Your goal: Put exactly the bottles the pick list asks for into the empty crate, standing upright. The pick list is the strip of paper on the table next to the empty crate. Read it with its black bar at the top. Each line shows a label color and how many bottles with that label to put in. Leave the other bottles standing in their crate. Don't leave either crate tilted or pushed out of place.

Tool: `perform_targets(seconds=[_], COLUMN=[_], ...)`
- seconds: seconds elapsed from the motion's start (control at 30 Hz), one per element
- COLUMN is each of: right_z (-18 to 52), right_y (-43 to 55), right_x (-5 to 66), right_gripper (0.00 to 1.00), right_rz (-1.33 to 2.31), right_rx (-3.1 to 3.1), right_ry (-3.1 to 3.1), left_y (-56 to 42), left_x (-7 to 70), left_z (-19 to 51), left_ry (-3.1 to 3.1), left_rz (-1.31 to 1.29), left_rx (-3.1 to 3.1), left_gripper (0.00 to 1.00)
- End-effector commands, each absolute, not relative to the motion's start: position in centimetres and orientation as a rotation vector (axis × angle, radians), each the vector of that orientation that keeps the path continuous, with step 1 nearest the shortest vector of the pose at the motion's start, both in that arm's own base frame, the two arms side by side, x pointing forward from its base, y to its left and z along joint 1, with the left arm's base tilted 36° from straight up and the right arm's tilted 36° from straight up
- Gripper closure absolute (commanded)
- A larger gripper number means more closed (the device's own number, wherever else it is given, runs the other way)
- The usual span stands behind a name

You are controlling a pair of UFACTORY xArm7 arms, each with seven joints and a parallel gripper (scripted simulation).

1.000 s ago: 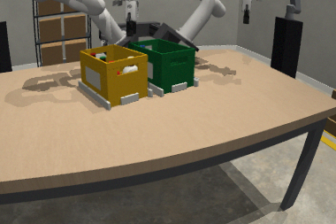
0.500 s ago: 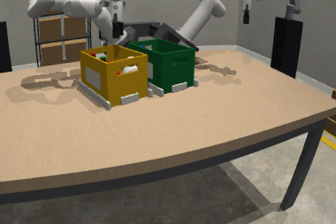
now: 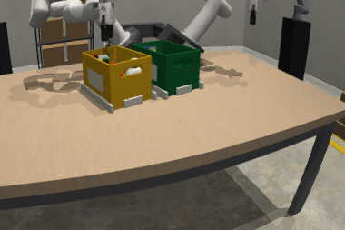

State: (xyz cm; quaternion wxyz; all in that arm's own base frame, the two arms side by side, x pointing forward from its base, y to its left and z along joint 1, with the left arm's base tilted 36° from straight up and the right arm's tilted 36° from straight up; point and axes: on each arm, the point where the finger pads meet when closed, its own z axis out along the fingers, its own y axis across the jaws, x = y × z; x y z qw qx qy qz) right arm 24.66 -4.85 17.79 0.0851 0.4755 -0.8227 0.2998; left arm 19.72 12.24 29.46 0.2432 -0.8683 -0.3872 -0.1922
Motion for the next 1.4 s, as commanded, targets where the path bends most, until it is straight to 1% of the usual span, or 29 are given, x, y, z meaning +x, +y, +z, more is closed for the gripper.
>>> perform_targets(seconds=[0.0, 0.27, 0.63, 1.37], right_z=[19.0, 21.3, 21.3, 19.1], right_y=[-6.3, -9.3, -9.3, -10.9], right_x=[24.9, 25.3, 25.3, 25.7], right_gripper=[0.35, 0.35, 0.35, 0.35], right_rz=[0.893, 0.894, 0.894, 0.894], right_rx=[1.424, 1.424, 1.424, 1.424], right_ry=[-2.456, -2.456, -2.456, -2.456], left_y=[12.2, 12.2, 12.2, 12.2], left_x=[19.8, 19.8, 19.8, 19.8], left_z=[29.6, 29.6, 29.6, 29.6], left_ry=[-1.057, -1.057, -1.057, -1.057], left_rz=[-0.529, -0.529, -0.529, -0.529], left_rx=[-2.372, -2.372, -2.372, -2.372], left_gripper=[0.00, 0.00, 0.00, 0.00])
